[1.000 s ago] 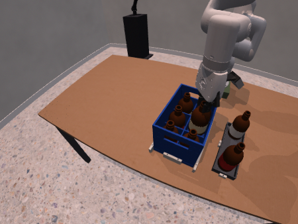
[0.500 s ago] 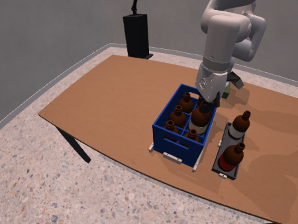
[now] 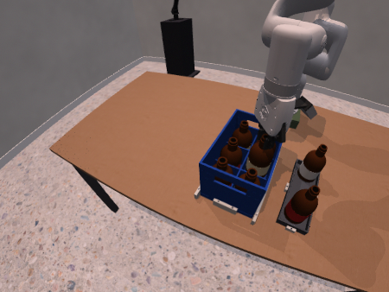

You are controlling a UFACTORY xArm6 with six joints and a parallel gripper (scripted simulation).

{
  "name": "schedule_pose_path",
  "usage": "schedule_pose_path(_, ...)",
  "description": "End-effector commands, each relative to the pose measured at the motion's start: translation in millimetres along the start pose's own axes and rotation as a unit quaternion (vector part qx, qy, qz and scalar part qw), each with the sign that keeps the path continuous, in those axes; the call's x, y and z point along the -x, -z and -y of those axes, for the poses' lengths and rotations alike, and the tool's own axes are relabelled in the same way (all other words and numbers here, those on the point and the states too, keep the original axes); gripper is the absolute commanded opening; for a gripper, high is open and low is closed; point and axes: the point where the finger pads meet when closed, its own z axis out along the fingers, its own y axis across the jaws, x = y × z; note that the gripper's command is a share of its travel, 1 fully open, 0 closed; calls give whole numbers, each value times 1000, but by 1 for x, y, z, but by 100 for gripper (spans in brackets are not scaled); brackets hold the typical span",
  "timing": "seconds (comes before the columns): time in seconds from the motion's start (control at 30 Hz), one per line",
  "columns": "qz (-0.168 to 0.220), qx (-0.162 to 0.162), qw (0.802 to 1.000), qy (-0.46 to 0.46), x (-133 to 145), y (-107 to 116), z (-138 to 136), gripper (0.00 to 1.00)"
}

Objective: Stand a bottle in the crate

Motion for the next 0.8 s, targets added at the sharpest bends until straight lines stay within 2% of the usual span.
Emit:
schedule_pose_path(0.0, 2, 1, 1000, 0, 1, -4, -1, 0)
schedule_pose_path(0.77, 2, 1, 1000, 0, 1, -24, -1, 0)
